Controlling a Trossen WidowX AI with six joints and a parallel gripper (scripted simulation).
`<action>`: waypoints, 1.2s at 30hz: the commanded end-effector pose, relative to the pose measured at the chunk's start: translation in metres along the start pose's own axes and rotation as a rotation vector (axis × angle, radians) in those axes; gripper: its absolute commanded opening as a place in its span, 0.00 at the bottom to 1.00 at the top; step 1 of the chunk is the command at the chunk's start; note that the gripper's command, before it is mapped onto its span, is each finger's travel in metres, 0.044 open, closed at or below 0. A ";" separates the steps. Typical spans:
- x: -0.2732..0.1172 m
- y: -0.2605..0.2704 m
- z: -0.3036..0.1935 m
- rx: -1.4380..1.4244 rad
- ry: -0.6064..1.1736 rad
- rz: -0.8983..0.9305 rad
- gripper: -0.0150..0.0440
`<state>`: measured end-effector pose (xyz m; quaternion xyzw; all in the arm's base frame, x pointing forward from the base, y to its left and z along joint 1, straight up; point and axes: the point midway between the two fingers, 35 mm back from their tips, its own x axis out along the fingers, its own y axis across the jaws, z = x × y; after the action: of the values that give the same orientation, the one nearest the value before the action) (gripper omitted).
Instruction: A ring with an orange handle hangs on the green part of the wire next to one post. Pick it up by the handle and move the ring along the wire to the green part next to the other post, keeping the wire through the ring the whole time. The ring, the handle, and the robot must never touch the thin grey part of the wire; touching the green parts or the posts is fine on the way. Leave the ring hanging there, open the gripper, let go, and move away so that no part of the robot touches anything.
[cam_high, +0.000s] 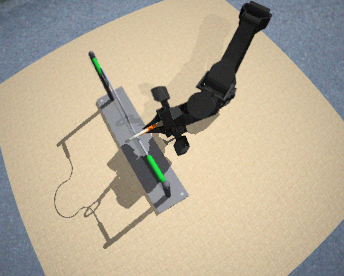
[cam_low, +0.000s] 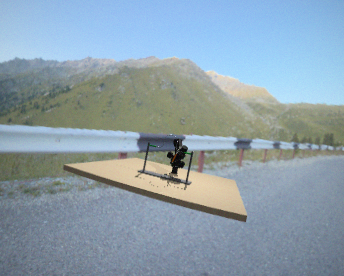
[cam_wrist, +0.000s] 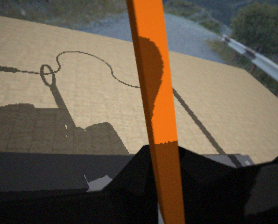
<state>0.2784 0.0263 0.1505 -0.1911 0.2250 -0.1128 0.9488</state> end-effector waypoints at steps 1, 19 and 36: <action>-0.002 0.015 0.004 0.085 0.005 0.049 0.00; -0.013 0.059 0.014 0.300 0.030 0.165 0.00; -0.020 0.079 0.021 0.341 0.033 0.186 0.00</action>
<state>0.2796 0.1050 0.1401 -0.0093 0.2376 -0.0630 0.9693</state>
